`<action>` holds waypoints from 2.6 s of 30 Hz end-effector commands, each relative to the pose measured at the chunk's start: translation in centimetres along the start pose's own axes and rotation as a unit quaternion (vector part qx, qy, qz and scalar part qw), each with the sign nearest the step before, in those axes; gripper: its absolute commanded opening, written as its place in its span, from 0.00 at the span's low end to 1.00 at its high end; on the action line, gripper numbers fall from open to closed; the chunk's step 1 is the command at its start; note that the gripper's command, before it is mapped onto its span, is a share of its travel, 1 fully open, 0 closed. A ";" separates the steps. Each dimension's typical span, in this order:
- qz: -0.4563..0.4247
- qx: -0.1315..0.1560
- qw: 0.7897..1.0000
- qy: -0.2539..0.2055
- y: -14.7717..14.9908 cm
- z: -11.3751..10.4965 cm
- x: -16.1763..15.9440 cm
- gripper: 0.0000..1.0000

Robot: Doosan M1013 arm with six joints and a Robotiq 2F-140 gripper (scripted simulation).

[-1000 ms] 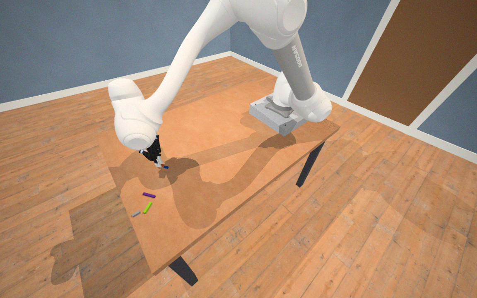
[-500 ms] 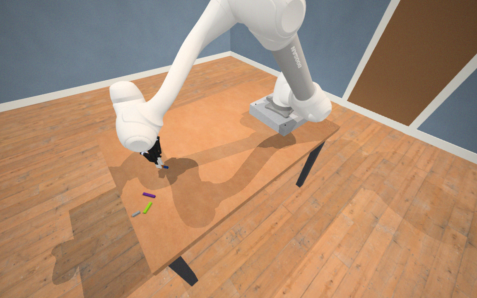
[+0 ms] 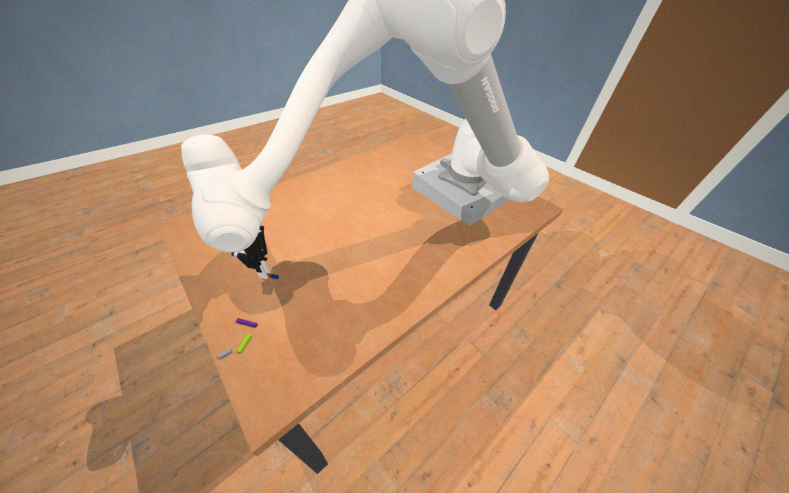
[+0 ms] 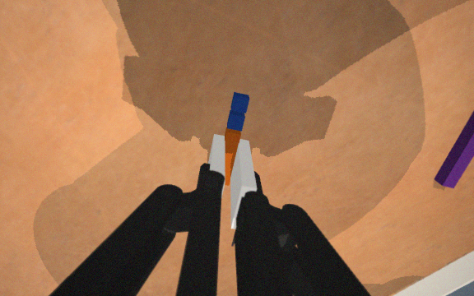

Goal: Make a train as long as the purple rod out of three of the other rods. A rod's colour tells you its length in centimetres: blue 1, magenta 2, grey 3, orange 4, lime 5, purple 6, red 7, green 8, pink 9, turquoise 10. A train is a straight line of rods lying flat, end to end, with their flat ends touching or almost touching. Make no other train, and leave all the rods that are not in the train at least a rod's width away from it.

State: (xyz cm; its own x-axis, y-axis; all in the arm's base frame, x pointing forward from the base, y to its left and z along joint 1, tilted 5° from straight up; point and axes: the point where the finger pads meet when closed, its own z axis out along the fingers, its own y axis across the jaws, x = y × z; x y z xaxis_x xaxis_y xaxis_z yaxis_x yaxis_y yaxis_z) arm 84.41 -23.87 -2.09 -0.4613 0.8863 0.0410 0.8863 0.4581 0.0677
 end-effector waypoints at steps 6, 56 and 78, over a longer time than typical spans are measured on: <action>0.000 0.000 1.000 0.000 0.0 0.0 0.0 0.12; 0.000 0.000 1.000 0.000 0.0 -0.7 0.0 0.23; 0.000 0.000 1.000 0.000 0.0 -8.9 0.0 0.23</action>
State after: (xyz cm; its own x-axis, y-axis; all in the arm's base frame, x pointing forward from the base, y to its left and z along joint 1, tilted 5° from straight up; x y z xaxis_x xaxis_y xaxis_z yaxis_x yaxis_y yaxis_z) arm 84.06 -24.45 6.46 -0.4613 0.8863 0.0409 0.8863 0.4581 0.0678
